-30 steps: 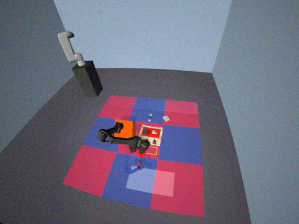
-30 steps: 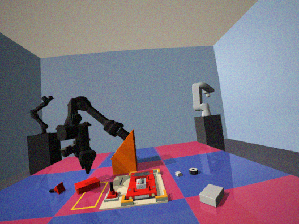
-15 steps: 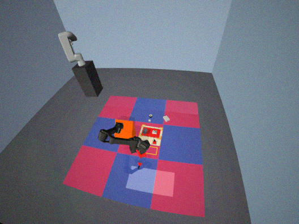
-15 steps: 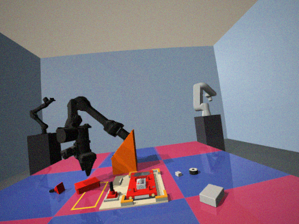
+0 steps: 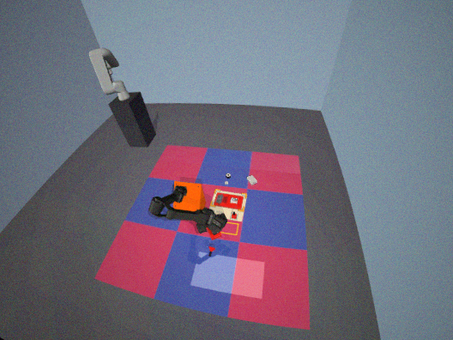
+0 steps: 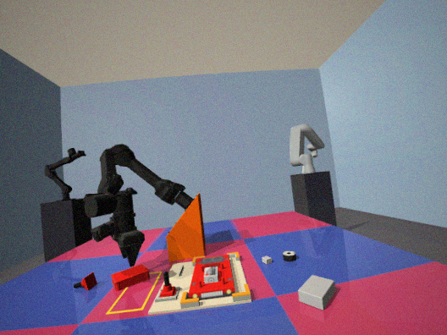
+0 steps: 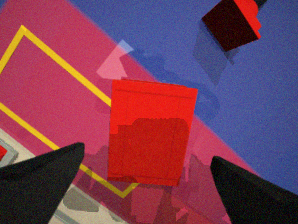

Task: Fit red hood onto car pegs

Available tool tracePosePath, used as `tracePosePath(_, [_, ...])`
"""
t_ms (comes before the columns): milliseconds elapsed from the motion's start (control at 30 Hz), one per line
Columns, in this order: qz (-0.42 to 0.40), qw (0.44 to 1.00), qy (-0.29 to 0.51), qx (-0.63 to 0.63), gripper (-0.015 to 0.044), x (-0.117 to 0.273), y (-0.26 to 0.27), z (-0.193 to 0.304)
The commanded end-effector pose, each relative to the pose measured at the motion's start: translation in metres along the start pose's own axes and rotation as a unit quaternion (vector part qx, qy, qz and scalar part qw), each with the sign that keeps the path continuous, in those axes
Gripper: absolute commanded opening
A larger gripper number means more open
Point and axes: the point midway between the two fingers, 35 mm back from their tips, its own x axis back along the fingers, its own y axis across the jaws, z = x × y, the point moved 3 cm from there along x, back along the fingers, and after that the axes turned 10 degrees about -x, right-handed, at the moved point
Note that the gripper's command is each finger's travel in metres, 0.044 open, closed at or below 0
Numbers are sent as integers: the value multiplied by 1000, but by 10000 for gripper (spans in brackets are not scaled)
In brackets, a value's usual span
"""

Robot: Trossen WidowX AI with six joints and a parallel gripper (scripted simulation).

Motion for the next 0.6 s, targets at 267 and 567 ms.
tracePosePath(267, [0, 1000, 2, 3, 440, -8, 0, 2])
tracePosePath(567, [0, 1000, 2, 3, 440, -13, 0, 2])
